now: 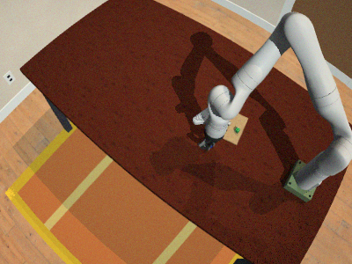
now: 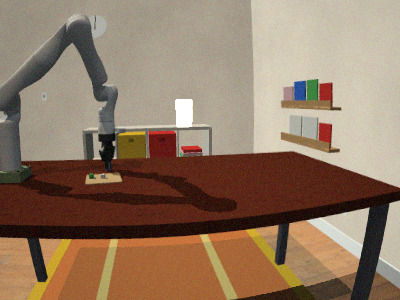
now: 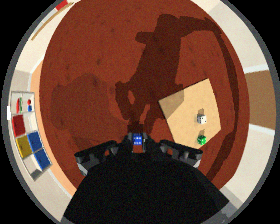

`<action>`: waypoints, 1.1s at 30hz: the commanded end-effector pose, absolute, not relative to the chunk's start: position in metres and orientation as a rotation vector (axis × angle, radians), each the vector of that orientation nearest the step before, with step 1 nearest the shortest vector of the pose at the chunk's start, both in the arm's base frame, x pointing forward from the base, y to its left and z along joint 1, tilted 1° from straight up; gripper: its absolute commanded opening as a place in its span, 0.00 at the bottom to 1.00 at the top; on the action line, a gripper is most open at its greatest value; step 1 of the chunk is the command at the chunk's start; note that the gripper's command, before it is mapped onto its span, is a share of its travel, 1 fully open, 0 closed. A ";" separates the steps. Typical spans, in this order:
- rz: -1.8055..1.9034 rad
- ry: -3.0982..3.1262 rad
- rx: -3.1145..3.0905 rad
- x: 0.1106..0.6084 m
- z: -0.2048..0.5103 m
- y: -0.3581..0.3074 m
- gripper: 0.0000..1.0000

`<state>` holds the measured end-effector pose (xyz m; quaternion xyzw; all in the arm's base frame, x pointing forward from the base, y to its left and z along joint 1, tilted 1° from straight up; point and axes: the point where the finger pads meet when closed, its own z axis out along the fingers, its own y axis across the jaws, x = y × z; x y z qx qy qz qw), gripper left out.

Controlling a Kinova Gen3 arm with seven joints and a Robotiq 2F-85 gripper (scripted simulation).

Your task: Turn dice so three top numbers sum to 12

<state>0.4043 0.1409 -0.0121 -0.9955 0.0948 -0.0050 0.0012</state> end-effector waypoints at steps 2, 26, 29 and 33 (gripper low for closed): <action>-0.026 0.300 -3.123 0.407 -0.004 0.140 0.11; -0.026 0.300 -3.123 0.405 0.085 0.140 0.11; -0.026 0.300 -3.123 0.405 0.085 0.140 0.11; -0.026 0.284 -3.125 0.408 0.085 0.135 0.11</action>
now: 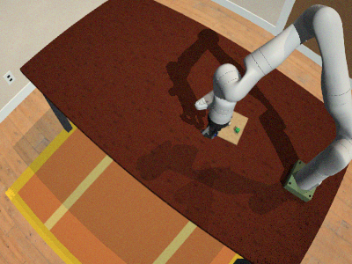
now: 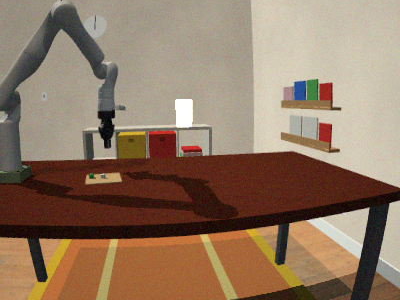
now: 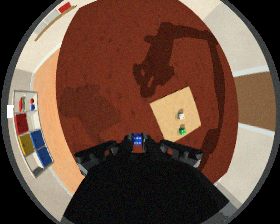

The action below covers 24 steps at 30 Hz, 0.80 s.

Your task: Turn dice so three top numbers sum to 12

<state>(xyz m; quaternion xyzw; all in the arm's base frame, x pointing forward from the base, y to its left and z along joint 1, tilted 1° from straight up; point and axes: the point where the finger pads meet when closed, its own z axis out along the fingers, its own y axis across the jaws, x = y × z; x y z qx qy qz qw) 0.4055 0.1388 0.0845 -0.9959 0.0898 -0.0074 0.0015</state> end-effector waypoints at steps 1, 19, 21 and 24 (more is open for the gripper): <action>-0.026 0.284 -3.125 0.408 0.085 0.135 0.11; -0.027 0.010 -3.140 0.451 0.089 0.024 0.11; -0.027 -0.012 -3.140 0.453 0.089 0.015 0.11; -0.027 -0.026 -3.140 0.455 0.089 0.009 0.11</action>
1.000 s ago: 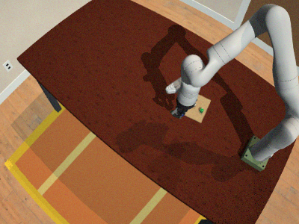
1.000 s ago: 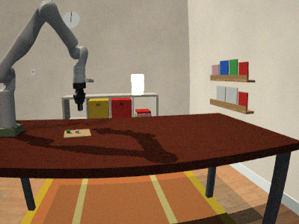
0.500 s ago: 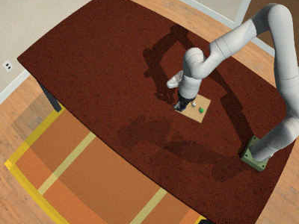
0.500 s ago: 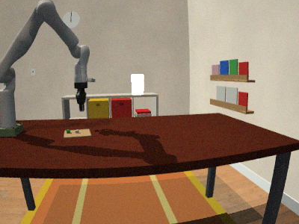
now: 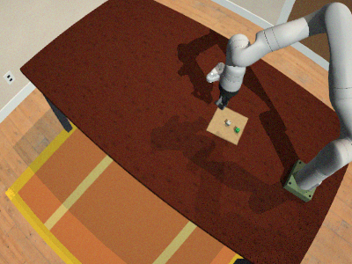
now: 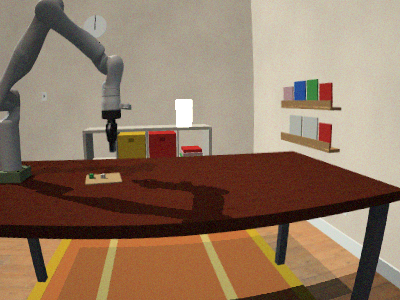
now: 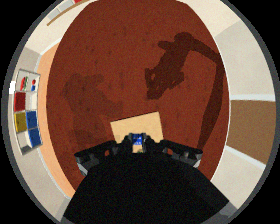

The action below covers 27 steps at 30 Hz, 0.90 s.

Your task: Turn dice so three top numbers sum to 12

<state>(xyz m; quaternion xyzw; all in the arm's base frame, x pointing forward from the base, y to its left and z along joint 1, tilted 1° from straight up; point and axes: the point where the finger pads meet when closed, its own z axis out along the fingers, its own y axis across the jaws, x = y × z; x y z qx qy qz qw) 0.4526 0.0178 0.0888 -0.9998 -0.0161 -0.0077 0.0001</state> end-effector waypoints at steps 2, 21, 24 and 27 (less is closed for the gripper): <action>-0.027 -0.027 -3.140 0.455 0.089 0.008 0.11; -0.026 -0.028 -3.139 0.455 0.082 0.008 0.11; -0.026 -0.028 -3.139 0.455 0.074 0.008 0.11; -0.026 -0.028 -3.139 0.456 0.062 0.008 0.11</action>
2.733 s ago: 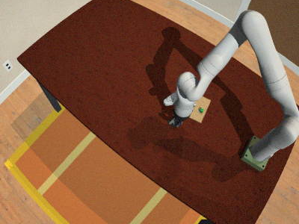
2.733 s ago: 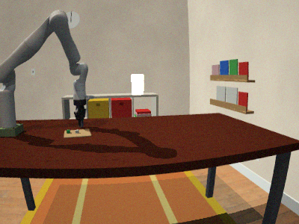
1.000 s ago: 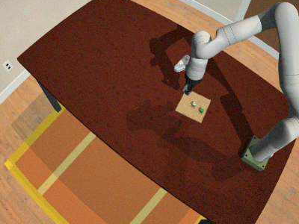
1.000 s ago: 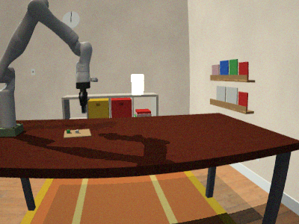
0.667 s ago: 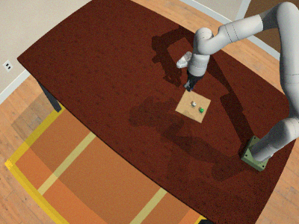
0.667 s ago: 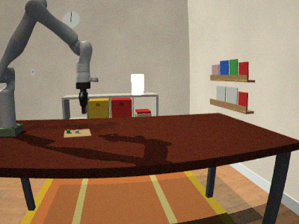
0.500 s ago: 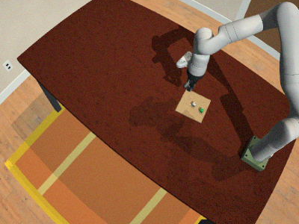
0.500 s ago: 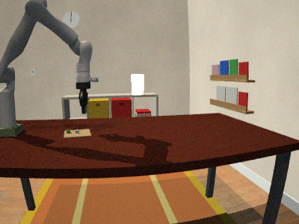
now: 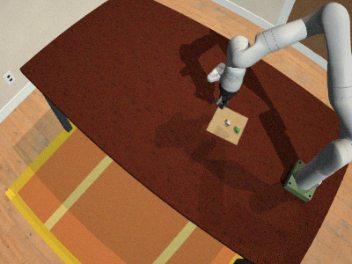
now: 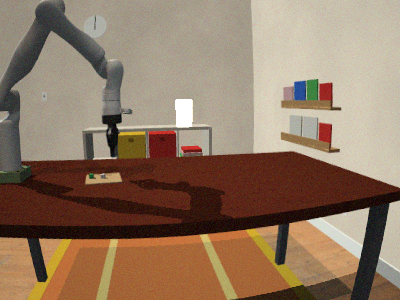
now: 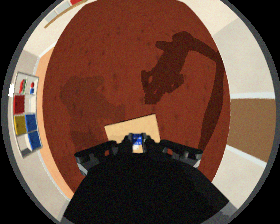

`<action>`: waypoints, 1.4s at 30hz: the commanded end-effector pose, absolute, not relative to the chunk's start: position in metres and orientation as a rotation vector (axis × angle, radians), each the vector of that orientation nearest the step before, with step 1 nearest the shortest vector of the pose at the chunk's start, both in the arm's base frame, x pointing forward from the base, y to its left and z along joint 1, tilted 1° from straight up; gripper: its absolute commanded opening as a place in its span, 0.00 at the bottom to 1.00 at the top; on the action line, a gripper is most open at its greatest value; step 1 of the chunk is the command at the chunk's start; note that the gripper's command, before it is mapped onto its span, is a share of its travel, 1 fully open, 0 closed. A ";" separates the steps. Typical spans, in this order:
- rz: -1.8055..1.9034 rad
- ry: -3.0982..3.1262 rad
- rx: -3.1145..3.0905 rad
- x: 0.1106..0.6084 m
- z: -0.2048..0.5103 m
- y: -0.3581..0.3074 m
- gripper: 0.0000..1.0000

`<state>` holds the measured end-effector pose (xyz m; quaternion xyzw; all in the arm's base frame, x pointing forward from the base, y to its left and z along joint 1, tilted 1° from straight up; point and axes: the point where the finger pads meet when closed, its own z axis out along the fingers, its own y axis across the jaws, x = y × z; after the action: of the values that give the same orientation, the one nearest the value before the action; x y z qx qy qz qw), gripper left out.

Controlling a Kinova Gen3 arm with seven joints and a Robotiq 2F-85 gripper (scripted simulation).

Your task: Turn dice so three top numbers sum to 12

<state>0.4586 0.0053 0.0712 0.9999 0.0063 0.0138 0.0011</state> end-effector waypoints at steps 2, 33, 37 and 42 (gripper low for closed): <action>0.026 0.028 3.143 0.456 0.062 0.008 0.11; 0.026 0.028 3.143 0.458 -0.006 0.009 0.11; 0.026 0.028 3.143 0.458 -0.006 0.009 0.11; 0.026 0.028 3.143 0.458 -0.006 0.009 0.11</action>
<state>0.4579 0.0085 -0.0066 0.9999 0.0090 0.0075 -0.0011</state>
